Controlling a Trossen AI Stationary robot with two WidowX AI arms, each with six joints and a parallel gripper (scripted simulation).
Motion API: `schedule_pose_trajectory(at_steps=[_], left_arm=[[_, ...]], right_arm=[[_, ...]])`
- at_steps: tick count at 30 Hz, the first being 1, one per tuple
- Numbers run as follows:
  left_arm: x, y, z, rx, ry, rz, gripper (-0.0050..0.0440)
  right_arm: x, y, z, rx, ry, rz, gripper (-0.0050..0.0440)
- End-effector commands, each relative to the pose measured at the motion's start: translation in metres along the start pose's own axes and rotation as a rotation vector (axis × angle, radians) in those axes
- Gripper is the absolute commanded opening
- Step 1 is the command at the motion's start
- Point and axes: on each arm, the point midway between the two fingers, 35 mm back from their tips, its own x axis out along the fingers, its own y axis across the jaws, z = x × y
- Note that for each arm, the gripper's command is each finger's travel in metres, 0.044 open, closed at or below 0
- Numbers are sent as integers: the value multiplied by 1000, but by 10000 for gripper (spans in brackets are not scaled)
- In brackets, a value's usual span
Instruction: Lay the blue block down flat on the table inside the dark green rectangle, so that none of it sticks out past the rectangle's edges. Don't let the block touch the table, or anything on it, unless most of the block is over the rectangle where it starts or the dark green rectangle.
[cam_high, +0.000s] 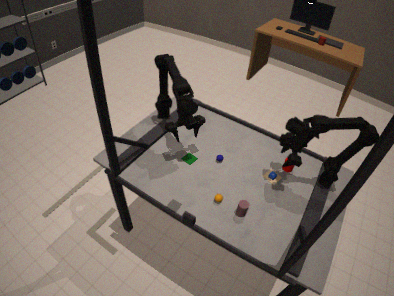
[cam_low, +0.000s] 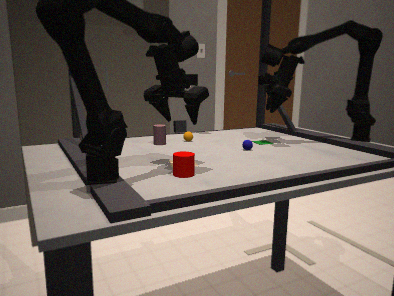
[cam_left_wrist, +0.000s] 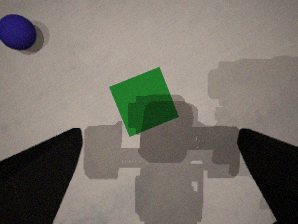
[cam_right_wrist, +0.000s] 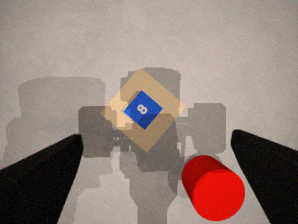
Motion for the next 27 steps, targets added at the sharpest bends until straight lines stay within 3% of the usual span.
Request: schedule_pose_trajectory(at_steps=[1, 9, 12, 14, 19, 27], left_arm=[[-8, 0, 6, 2, -30, 0, 440], [-8, 0, 6, 2, -30, 0, 440], [2, 1, 7, 8, -31, 23, 440], [2, 1, 7, 8, -31, 23, 440], [18, 10, 33, 9, -163, 128, 440], [45, 26, 49, 3, -284, 338, 440]], right_arm=[[-1, 1, 1, 17, 8, 1, 440], [-2, 0, 2, 15, -2, -1, 440], [-2, 0, 5, 31, -1, -2, 368], [-2, 0, 5, 31, -1, -2, 368], [3, 1, 6, 190, 22, -4, 260], [17, 2, 8, 571, 78, -22, 260]])
